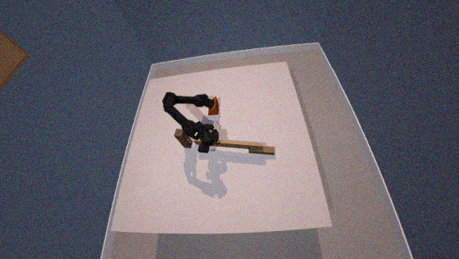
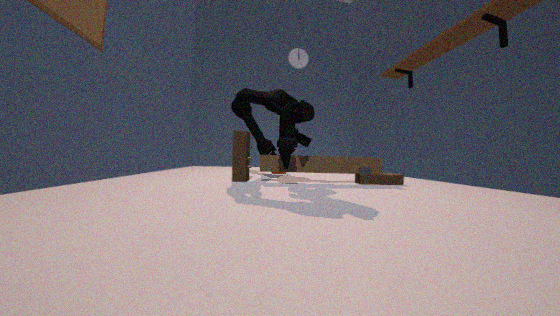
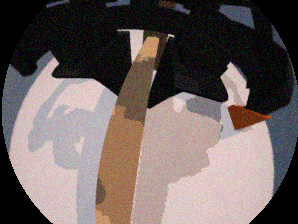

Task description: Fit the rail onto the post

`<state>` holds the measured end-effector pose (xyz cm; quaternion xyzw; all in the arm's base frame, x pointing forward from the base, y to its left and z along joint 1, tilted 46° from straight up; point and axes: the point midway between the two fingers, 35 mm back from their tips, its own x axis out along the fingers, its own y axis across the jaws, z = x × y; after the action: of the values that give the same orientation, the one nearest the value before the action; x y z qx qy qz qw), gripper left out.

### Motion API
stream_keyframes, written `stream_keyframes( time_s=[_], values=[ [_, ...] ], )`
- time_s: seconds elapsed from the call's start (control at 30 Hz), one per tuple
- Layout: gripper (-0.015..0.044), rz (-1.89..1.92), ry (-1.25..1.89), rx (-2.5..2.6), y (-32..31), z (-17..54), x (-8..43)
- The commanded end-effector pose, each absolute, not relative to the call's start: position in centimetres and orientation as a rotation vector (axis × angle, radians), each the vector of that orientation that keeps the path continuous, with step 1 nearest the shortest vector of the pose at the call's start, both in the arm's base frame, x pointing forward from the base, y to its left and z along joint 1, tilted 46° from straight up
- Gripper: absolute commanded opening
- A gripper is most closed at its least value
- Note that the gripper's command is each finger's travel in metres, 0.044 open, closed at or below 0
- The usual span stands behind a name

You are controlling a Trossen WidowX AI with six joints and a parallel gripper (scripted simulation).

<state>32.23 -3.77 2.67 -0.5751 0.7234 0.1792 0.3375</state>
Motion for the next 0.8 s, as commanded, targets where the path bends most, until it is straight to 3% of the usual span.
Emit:
stream_keyframes(
  time_s=[0.0,0.77],
  values=[
    [0.0000,0.469,1.879,-1.501,-3.75,2.80,32.24],
    [0.0000,0.469,1.879,-1.501,-3.33,2.74,32.40]
  ],
)
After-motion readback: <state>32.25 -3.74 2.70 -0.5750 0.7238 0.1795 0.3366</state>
